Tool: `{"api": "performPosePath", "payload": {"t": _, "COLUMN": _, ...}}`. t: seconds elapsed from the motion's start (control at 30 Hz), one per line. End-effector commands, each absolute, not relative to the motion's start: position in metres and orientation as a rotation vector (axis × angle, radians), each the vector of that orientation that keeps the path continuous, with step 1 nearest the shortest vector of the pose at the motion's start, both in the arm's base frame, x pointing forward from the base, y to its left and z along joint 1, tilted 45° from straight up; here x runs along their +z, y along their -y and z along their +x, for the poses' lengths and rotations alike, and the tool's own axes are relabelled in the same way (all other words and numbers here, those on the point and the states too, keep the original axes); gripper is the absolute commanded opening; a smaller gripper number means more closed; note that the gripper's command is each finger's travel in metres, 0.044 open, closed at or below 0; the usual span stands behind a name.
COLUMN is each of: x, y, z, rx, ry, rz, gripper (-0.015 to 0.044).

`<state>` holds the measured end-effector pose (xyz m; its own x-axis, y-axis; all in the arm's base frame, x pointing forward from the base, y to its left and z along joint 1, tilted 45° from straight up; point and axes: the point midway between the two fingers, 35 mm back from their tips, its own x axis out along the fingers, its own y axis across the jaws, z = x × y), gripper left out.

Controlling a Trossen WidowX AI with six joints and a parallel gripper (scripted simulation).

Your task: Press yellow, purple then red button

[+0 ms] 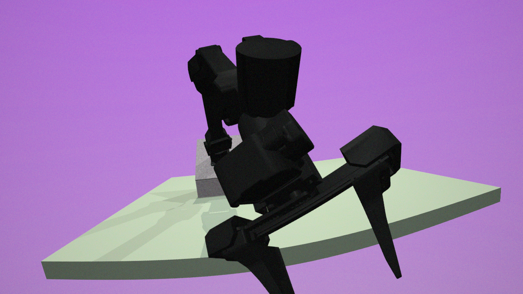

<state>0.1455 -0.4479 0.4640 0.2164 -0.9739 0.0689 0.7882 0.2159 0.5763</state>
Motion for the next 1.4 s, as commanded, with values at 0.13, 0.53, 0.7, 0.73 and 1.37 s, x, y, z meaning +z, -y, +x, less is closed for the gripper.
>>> {"api": "performPosePath", "payload": {"t": 0.13, "x": 0.369, "y": 0.406, "z": 0.257, "rx": -1.169, "ry": 0.15, "rz": 0.646, "gripper": 0.04}}
{"api": "performPosePath", "payload": {"t": 0.53, "x": 0.225, "y": 0.269, "z": 0.367, "rx": -1.005, "ry": -0.4, "rz": 0.698, "gripper": 0.04}}
{"api": "performPosePath", "payload": {"t": 0.7, "x": 0.165, "y": 0.199, "z": 0.381, "rx": -0.952, "ry": -0.64, "rz": 0.632, "gripper": 0.04}}
{"api": "performPosePath", "payload": {"t": 0.73, "x": 0.154, "y": 0.184, "z": 0.381, "rx": -0.937, "ry": -0.688, "rz": 0.611, "gripper": 0.04}}
{"api": "performPosePath", "payload": {"t": 1.37, "x": 0.023, "y": -0.039, "z": 0.23, "rx": -0.629, "ry": -1.407, "rz": -0.358, "gripper": 0.04}}
